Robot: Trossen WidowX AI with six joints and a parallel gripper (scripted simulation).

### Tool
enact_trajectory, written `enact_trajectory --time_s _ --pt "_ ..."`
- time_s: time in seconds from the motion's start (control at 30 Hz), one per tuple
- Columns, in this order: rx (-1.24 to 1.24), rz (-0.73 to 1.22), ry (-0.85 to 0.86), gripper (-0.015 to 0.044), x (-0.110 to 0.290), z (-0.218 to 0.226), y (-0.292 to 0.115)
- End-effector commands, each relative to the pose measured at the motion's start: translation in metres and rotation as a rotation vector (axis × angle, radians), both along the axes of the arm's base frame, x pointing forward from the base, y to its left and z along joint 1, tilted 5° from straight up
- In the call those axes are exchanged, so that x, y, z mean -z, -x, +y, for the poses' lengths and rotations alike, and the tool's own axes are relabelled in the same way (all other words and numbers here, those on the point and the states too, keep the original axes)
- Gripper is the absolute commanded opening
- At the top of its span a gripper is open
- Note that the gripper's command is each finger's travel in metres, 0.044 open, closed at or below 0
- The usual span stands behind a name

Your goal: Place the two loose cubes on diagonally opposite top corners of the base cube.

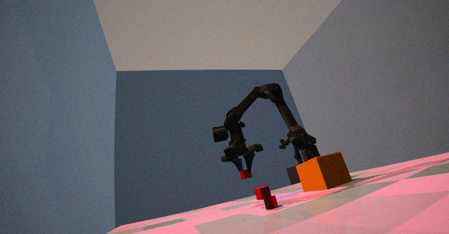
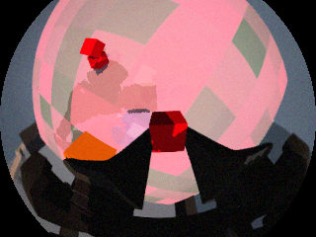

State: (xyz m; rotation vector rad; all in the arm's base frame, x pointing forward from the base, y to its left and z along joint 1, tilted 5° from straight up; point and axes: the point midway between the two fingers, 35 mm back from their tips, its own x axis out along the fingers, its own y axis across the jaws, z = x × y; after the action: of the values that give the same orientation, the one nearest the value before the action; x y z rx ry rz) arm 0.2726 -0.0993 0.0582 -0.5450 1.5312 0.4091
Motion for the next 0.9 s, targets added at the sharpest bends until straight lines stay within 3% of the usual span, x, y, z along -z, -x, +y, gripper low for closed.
enact_trajectory --time_s 0.0,0.87 --pt "0.038 -0.001 0.0 0.0105 0.002 0.014 -0.004" --pt "0.241 -0.018 -0.011 0.0105 0.014 0.099 -0.016"
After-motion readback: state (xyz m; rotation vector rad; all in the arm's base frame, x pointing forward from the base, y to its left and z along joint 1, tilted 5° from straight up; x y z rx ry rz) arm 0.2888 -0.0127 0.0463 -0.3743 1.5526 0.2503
